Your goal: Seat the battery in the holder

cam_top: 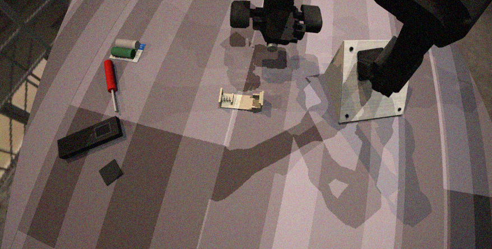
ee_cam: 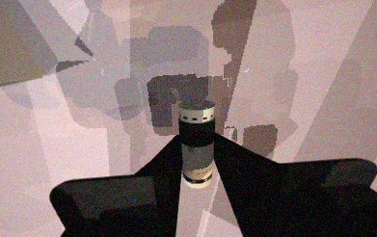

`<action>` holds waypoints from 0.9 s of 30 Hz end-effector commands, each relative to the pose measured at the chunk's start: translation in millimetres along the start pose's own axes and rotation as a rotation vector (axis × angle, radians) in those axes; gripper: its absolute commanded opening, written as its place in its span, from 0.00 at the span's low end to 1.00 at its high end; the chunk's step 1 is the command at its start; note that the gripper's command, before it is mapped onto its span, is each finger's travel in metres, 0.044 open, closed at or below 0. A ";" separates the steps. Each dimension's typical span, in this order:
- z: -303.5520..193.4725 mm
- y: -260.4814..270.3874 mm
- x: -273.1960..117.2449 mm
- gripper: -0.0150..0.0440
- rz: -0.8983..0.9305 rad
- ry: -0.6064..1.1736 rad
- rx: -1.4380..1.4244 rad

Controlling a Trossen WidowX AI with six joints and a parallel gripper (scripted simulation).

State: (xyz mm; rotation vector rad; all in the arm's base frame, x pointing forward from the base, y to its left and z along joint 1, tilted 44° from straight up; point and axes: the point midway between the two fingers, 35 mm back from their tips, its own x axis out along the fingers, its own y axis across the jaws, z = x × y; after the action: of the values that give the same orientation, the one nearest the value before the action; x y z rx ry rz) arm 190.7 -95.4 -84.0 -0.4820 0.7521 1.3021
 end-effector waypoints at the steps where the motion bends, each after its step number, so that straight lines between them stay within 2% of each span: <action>1: 8.5 -8.4 -6.4 0.40 -0.001 0.011 0.118; 27: 91.3 -53.3 -24.1 0.40 -0.013 0.013 1.130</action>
State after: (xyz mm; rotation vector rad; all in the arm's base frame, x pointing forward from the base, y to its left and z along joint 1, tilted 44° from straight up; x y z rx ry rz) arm 251.7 -67.0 -21.5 0.2994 1.2798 0.7745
